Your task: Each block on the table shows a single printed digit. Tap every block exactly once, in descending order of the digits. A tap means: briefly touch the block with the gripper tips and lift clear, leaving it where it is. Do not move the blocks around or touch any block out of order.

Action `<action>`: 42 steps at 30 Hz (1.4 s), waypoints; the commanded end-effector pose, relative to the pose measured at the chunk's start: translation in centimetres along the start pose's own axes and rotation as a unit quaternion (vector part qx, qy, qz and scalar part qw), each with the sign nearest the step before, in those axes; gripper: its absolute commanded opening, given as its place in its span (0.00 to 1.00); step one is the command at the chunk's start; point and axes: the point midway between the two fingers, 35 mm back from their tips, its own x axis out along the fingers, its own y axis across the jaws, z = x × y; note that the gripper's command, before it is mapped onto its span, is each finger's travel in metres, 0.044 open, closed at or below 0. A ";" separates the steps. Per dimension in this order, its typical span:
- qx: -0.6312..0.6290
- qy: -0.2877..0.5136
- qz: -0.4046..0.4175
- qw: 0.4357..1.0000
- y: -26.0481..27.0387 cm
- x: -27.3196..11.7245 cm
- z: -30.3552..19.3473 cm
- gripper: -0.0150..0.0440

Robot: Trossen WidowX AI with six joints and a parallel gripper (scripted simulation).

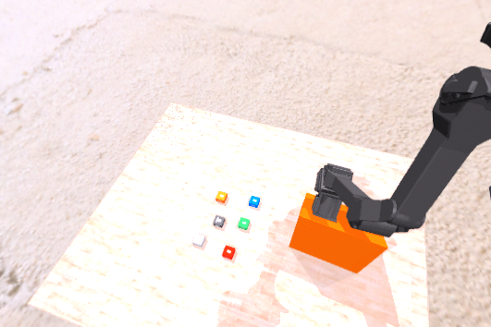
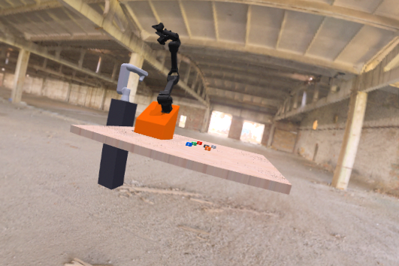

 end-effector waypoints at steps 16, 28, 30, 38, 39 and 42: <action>-0.341 0.016 -0.219 0.914 -24.8 3.0 6.7 0.93; -0.544 0.113 -0.404 0.727 -42.4 -4.6 15.5 0.93; -0.568 0.134 -0.432 0.688 -44.7 -6.7 17.1 0.93; -0.634 0.238 -0.531 0.509 -51.6 -17.2 23.6 0.93; -0.639 0.253 -0.541 0.485 -52.2 -18.7 24.4 0.93; -0.649 0.299 -0.567 0.410 -53.4 -23.3 26.7 0.93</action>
